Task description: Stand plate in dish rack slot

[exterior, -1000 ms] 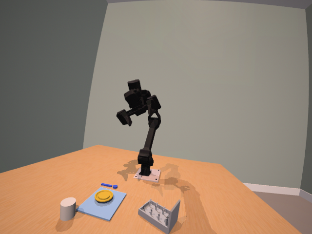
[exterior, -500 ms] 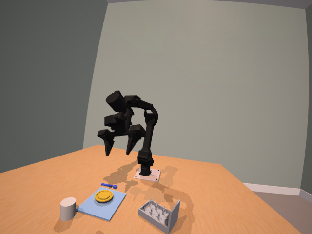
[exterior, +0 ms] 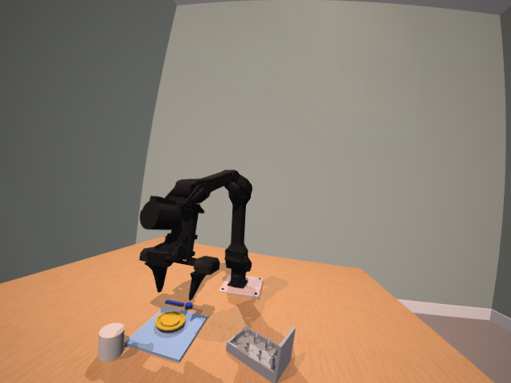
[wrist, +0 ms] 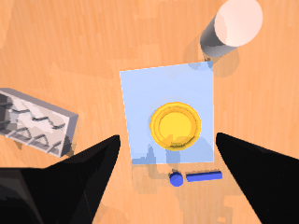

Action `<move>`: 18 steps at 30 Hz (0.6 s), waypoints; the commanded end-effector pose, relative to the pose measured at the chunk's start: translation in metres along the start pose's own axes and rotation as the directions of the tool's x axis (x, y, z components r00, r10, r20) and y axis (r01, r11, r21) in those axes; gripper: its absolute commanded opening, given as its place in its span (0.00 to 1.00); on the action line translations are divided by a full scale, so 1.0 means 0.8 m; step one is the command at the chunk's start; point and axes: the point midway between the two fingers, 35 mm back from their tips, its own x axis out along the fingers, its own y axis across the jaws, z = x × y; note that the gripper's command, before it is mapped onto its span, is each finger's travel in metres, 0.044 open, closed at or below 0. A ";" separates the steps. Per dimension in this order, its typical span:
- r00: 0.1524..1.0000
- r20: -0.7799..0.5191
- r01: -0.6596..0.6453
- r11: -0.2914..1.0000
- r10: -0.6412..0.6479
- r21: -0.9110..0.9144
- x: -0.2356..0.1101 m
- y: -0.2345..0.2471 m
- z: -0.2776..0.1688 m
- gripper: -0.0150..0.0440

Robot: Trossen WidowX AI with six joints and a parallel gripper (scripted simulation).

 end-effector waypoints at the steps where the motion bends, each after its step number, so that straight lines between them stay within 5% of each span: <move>1: 0.993 -0.116 0.026 0.998 -0.033 -0.056 0.029 -0.011 -0.018 0.93; 18: 0.992 -0.121 0.027 0.998 -0.034 -0.058 0.051 -0.016 -0.018 0.93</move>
